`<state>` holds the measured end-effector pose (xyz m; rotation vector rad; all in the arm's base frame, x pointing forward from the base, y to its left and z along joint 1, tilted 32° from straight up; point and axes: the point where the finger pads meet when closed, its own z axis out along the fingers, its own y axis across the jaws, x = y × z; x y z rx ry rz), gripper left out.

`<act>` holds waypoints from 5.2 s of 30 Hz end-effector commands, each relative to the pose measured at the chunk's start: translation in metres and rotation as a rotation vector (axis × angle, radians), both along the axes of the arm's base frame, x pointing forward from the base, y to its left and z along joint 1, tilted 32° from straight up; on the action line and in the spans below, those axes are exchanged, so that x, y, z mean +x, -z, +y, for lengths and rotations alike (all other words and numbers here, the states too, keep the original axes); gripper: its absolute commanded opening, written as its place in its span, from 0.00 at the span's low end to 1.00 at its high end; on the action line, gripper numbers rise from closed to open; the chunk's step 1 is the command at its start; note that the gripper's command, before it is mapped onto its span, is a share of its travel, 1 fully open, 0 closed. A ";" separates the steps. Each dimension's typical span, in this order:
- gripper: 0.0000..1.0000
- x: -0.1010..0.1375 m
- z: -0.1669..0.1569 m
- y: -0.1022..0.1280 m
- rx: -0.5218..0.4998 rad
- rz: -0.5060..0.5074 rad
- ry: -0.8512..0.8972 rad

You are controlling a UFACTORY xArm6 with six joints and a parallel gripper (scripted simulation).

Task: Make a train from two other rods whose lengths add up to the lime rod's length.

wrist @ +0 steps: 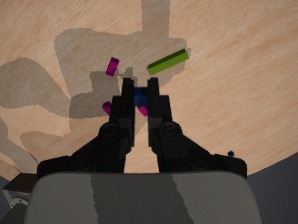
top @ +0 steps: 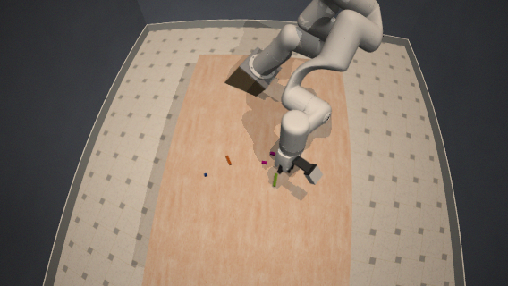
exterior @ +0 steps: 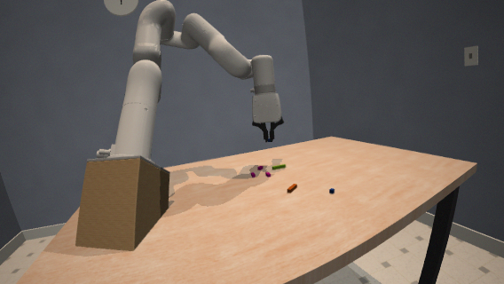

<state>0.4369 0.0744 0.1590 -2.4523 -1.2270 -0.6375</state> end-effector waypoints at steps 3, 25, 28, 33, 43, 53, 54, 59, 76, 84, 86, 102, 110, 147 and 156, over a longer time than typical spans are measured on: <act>0.04 -0.002 -0.002 -0.006 0.002 0.001 -0.001; 0.04 -0.018 -0.112 0.060 -0.040 -0.064 -0.128; 0.04 -0.025 -0.131 0.072 -0.043 -0.081 -0.152; 0.04 -0.028 -0.138 0.077 -0.044 -0.087 -0.160; 0.04 -0.028 -0.138 0.077 -0.044 -0.087 -0.160; 0.04 -0.026 -0.133 0.085 -0.044 -0.087 -0.160; 0.04 -0.025 -0.132 0.088 -0.044 -0.087 -0.160; 0.04 -0.020 -0.122 0.105 -0.044 -0.087 -0.160; 0.04 -0.007 -0.098 0.149 -0.044 -0.087 -0.160; 0.04 -0.006 -0.097 0.151 -0.044 -0.087 -0.160; 0.04 -0.006 -0.097 0.151 -0.044 -0.087 -0.160; 0.04 -0.006 -0.097 0.151 -0.044 -0.087 -0.160; 0.04 -0.006 -0.097 0.151 -0.044 -0.087 -0.160; 0.04 -0.006 -0.098 0.152 -0.044 -0.087 -0.160; 0.04 -0.006 -0.098 0.152 -0.044 -0.087 -0.160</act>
